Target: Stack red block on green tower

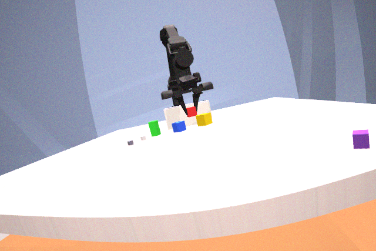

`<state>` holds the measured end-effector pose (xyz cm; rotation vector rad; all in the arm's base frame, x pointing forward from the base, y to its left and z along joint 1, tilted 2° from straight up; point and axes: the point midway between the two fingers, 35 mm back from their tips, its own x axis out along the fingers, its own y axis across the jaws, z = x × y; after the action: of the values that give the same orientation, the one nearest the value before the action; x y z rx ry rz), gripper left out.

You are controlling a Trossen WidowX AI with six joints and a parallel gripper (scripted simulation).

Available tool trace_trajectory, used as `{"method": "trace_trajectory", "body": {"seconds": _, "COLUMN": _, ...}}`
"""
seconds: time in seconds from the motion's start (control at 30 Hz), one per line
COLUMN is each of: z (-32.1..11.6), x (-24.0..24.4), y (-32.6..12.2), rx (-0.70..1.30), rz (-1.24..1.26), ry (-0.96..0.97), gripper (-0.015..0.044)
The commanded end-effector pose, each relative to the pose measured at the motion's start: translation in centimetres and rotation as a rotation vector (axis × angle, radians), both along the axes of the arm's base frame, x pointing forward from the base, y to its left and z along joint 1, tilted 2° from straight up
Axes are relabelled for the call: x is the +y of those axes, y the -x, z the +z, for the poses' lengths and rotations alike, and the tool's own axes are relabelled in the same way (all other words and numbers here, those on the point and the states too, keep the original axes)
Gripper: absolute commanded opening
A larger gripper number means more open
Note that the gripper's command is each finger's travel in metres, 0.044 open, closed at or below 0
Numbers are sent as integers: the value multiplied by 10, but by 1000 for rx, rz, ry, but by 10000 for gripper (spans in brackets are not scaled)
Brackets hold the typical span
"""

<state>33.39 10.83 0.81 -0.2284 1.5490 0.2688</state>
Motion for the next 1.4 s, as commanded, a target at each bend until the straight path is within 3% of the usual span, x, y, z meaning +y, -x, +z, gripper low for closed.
{"method": "trace_trajectory", "body": {"seconds": 0.0, "z": 22, "x": 1, "y": -2, "rx": -10, "rz": 4, "ry": -7, "gripper": 0}}
{"method": "trace_trajectory", "body": {"seconds": 0.27, "z": 58, "x": -1, "y": -2, "rx": -10, "rz": 4, "ry": -7, "gripper": 0}}
{"method": "trace_trajectory", "body": {"seconds": 0.57, "z": 59, "x": -6, "y": -1, "rx": -10, "rz": 4, "ry": -6, "gripper": 0}}
{"method": "trace_trajectory", "body": {"seconds": 1.37, "z": 57, "x": -142, "y": 46, "rx": -7, "rz": 4, "ry": 8, "gripper": 0}}
